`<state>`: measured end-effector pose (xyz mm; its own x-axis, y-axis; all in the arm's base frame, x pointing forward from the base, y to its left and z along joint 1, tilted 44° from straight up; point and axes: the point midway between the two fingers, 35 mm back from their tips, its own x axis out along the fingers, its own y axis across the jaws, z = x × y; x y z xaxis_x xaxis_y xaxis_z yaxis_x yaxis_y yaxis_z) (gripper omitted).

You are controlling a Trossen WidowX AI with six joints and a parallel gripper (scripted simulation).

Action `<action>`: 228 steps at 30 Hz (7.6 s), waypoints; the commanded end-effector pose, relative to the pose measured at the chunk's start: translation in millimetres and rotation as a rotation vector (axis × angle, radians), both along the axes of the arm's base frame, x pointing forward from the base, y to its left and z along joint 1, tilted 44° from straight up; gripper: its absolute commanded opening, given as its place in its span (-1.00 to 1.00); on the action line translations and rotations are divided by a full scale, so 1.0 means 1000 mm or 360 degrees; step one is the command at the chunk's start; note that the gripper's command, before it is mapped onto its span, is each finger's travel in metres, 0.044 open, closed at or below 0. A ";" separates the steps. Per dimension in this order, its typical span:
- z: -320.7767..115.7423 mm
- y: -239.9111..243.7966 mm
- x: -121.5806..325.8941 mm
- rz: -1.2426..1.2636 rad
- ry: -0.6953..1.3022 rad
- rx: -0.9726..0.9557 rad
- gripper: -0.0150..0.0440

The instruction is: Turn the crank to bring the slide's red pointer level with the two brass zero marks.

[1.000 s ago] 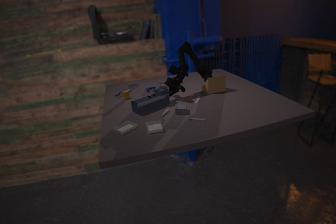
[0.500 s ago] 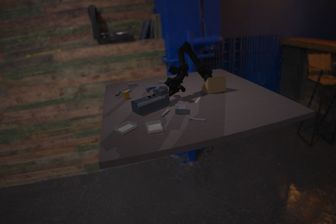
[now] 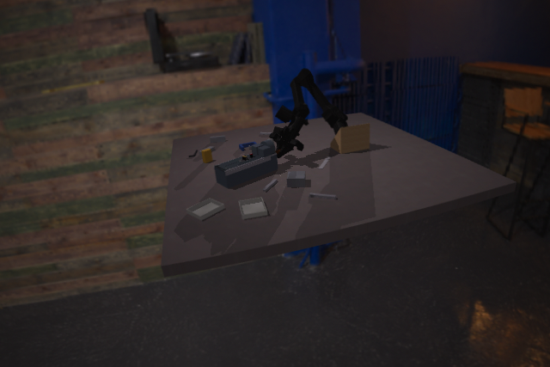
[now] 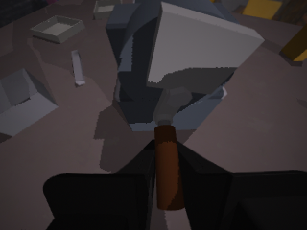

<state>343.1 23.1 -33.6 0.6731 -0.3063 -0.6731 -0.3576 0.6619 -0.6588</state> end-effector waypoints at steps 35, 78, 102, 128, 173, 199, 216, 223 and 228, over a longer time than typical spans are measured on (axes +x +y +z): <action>-0.002 0.005 -0.002 0.0026 0.0019 0.0014 -0.49; -0.002 0.005 -0.002 0.0026 0.0019 0.0015 -0.49; -0.002 0.005 -0.002 0.0026 0.0019 0.0015 -0.49; -0.002 0.005 -0.002 0.0026 0.0019 0.0015 -0.49; -0.002 0.004 -0.002 0.0022 0.0016 0.0005 -0.49; 0.003 0.009 -0.001 0.0022 0.0017 0.0007 1.00; 0.059 0.069 0.002 0.0026 0.0030 0.0019 1.00; 0.096 0.106 -0.001 0.0032 0.0035 0.0018 1.00; 0.111 0.118 -0.005 0.0033 0.0034 0.0016 1.00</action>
